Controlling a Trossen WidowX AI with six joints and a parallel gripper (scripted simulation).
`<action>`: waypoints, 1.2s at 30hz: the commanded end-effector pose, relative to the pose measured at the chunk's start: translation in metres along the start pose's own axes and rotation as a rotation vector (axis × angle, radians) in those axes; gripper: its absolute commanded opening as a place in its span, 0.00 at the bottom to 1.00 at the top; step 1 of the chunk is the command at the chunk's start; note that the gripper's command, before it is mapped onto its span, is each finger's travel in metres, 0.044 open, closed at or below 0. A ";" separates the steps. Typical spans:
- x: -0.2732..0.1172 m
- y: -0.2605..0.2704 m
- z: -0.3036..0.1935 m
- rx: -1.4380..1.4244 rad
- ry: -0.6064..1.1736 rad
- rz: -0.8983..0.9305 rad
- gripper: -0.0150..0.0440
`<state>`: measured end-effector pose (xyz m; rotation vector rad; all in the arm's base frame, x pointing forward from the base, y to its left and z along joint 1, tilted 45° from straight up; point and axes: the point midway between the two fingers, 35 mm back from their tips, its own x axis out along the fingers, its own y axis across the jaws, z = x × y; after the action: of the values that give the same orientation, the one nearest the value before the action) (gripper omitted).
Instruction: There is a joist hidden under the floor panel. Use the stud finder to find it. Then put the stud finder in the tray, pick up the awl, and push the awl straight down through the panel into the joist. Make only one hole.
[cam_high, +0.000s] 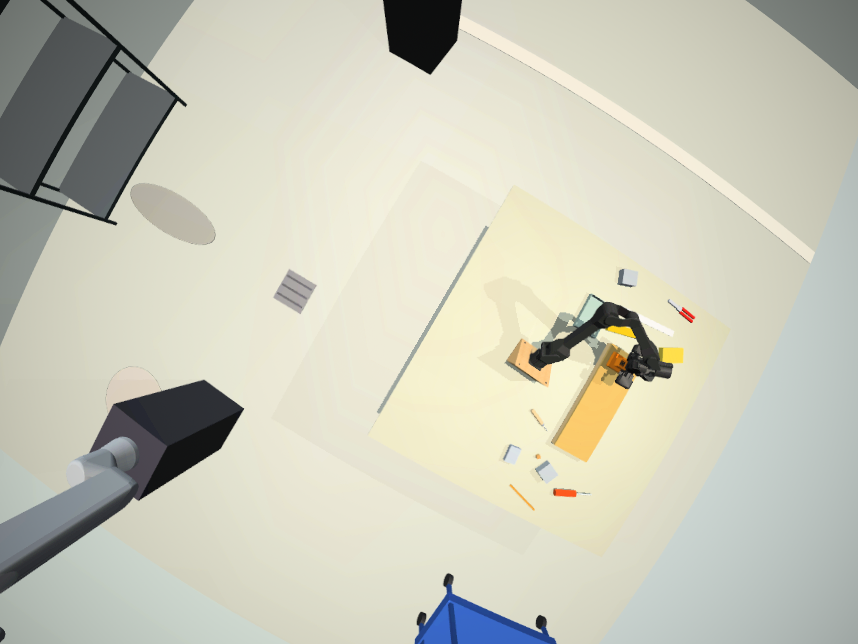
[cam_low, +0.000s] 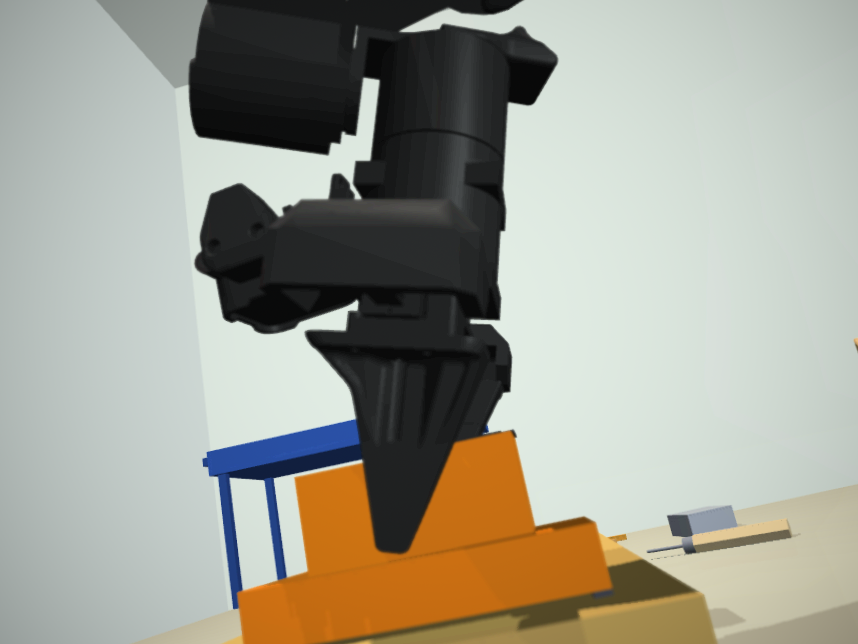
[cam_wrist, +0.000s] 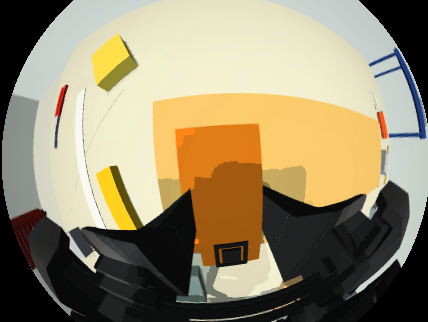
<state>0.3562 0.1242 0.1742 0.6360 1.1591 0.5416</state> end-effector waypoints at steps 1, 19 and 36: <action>0.000 -0.005 0.000 -0.005 0.003 0.006 0.25; 0.001 -0.046 0.000 -0.005 0.004 0.004 0.25; 0.001 -0.084 0.000 -0.005 0.004 0.002 0.25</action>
<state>0.3614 0.0729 0.1218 0.6306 1.1571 0.5565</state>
